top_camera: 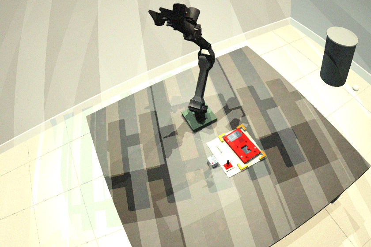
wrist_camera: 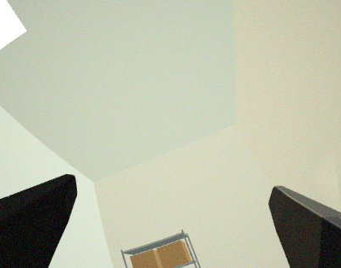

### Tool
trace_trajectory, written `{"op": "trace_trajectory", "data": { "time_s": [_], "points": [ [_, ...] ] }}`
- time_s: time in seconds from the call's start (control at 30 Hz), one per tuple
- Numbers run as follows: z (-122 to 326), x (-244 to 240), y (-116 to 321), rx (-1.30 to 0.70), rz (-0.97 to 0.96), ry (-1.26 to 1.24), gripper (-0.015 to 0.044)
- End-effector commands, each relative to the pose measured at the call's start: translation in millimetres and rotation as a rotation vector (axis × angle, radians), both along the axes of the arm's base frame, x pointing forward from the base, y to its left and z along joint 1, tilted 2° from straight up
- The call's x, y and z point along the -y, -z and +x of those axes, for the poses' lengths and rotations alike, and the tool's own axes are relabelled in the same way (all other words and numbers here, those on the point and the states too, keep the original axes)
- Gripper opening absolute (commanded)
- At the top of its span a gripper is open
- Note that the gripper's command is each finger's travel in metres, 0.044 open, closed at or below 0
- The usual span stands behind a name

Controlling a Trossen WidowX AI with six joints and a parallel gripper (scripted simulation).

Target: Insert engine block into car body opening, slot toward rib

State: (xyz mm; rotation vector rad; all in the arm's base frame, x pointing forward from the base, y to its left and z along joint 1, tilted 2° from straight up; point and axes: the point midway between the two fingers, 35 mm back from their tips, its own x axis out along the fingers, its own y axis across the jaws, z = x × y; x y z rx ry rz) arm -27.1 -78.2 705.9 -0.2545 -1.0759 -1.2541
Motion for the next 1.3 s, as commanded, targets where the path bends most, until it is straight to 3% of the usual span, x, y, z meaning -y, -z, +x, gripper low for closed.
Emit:
{"op": "trace_trajectory", "data": {
  "time_s": [0.0, 0.67, 1.27],
  "points": [
    [33, 27, 10, -0.100, 0.064, -0.043, 0.0440],
    [200, 111, 98, -0.566, 0.346, -0.312, 0.0440],
    [309, 119, 223, -0.987, 0.602, -0.525, 0.0440]
  ]
}}
